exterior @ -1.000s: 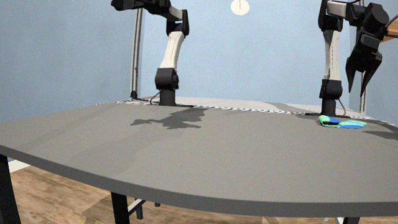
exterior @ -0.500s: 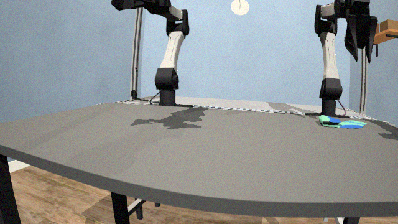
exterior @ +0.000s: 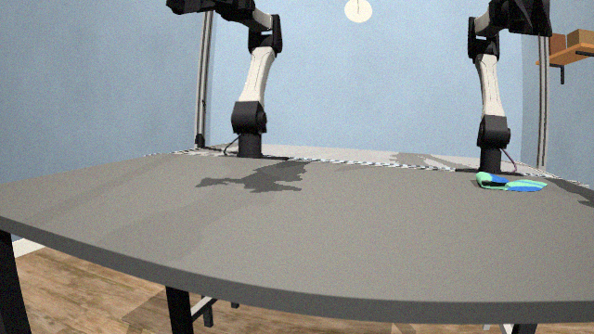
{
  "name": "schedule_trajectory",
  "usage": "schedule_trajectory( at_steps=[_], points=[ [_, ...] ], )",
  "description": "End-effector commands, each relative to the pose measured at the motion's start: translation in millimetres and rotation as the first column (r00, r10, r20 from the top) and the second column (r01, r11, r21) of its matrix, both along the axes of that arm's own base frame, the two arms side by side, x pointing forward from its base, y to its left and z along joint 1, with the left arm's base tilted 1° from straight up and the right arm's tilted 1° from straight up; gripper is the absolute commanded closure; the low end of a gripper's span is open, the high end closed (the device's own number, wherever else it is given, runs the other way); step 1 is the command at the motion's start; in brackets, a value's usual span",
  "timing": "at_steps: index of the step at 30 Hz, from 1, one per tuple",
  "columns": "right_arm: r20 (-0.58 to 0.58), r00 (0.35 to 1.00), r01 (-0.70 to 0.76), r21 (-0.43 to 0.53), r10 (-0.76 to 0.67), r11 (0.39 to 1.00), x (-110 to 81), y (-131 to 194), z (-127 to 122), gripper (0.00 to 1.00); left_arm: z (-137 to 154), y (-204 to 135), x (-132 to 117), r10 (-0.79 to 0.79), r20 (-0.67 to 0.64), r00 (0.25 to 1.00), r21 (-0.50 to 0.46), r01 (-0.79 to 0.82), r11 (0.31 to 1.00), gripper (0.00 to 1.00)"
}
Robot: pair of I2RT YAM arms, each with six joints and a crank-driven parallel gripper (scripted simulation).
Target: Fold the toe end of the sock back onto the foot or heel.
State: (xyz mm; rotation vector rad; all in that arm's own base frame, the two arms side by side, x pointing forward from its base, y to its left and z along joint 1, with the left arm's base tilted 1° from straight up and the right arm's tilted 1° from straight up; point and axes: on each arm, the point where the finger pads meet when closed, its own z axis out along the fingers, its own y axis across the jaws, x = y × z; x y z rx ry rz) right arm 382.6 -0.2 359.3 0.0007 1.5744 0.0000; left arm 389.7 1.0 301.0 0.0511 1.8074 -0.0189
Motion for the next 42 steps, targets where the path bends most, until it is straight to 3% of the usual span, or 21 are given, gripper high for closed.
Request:
schedule_trajectory(
  at_steps=[1,2,6,9,13,15,18,19,35,42],
  points=[
    [0.113,0.993,-0.016,-0.009,0.017,1.0,-1.5,4,39,0.0,30,1,12,0.038,0.148,0.988,-0.012,-0.037,0.999,0.6],
    [0.079,0.997,-0.01,-0.007,0.01,1.0,-0.7,3,26,0.0,35,1,12,0.043,0.168,0.985,-0.015,-0.041,0.999,0.6],
    [0.114,0.993,-0.02,-0.009,0.021,1.0,-4.1,6,38,0.0,68,-1,1,0.059,0.284,0.957,-0.034,-0.051,0.998,0.6],
    [0.064,0.998,-0.024,-0.009,0.024,1.0,3.0,7,21,0.0,78,-1,-2,0.067,0.316,0.947,-0.044,-0.056,0.997,0.6],
    [0.074,0.997,-0.018,-0.008,0.019,1.0,1.7,5,24,0.0,55,-3,-1,0.048,0.247,0.968,-0.011,-0.047,0.999,0.6],
    [0.068,0.998,-0.019,-0.008,0.019,1.0,1.7,5,22,0.0,98,4,-7,0.062,0.347,0.936,-0.017,-0.06,0.998,0.6],
    [0.068,0.998,-0.019,-0.008,0.019,1.0,1.7,5,22,0.0,98,1,-7,0.055,0.349,0.936,-0.017,-0.052,0.999,0.6],
    [0.068,0.998,-0.019,-0.008,0.019,1.0,1.7,5,22,0.0,86,-2,-3,0.046,0.322,0.946,-0.021,-0.041,0.999,0.6],
    [0.031,0.999,-0.019,-0.008,0.019,1.0,0.8,5,9,0.0,92,-3,-9,0.038,0.319,0.947,-0.039,-0.027,0.999,0.6],
    [0.013,1.0,-0.019,-0.008,0.019,1.0,0.0,5,3,0.0,76,2,-11,0.054,0.261,0.964,-0.038,-0.045,0.998,0.6]
  ],
)
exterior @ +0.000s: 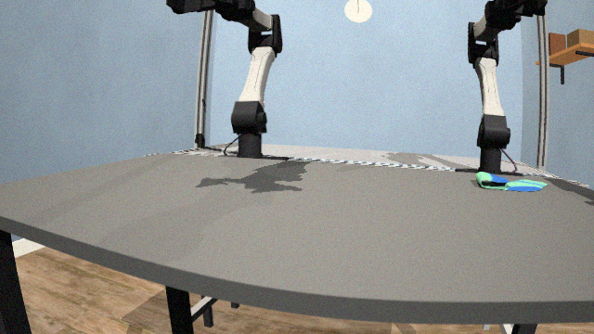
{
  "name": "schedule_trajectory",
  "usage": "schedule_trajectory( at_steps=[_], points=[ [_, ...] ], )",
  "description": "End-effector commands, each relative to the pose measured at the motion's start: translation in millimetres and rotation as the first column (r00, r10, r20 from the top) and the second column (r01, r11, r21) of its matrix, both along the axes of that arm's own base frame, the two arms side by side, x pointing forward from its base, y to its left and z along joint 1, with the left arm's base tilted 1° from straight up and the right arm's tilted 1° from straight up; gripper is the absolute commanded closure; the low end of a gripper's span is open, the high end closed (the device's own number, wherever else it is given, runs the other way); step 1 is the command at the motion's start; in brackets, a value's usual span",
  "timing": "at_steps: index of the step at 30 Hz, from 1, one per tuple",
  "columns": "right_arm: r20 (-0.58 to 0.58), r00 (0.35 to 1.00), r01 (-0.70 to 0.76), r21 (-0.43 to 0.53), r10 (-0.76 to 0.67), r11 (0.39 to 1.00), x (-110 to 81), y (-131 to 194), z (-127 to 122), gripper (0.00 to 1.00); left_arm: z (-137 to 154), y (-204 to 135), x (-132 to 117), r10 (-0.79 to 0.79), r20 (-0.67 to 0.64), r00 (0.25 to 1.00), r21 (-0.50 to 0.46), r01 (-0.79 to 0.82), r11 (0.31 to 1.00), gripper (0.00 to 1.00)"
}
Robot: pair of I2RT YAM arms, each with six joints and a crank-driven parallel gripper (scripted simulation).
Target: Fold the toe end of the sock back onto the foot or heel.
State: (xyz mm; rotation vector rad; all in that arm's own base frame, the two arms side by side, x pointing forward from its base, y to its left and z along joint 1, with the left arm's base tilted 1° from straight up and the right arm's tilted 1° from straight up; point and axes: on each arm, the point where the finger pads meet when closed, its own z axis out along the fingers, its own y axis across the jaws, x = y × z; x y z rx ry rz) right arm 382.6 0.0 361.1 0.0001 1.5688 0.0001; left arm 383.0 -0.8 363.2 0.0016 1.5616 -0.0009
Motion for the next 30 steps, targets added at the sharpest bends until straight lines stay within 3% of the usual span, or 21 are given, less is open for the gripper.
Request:
schedule_trajectory(
  at_steps=[1,11,18,30],
  points=[
    [0.005,1.0,-0.018,-0.008,0.018,1.0,-0.1,5,1,0.0,11,4,-5,0.008,0.01,1.0,-0.012,-0.008,1.0,0.6],
    [0.005,1.0,-0.011,-0.007,0.011,1.0,-1.2,3,2,0.0,3,-1,-3,-0.004,0.001,1.0,-0.006,0.004,1.0,0.6],
    [-0.033,0.999,-0.019,-0.008,0.018,1.0,-2.2,5,-12,0.0,-12,1,-6,-0.003,-0.039,0.999,-0.013,0.002,1.0,0.6],
    [-0.04,0.999,-0.019,-0.008,0.018,1.0,-3.5,5,-12,0.0,-8,-2,-4,-0.007,-0.031,0.999,-0.013,0.007,1.0,0.6]
  ],
)
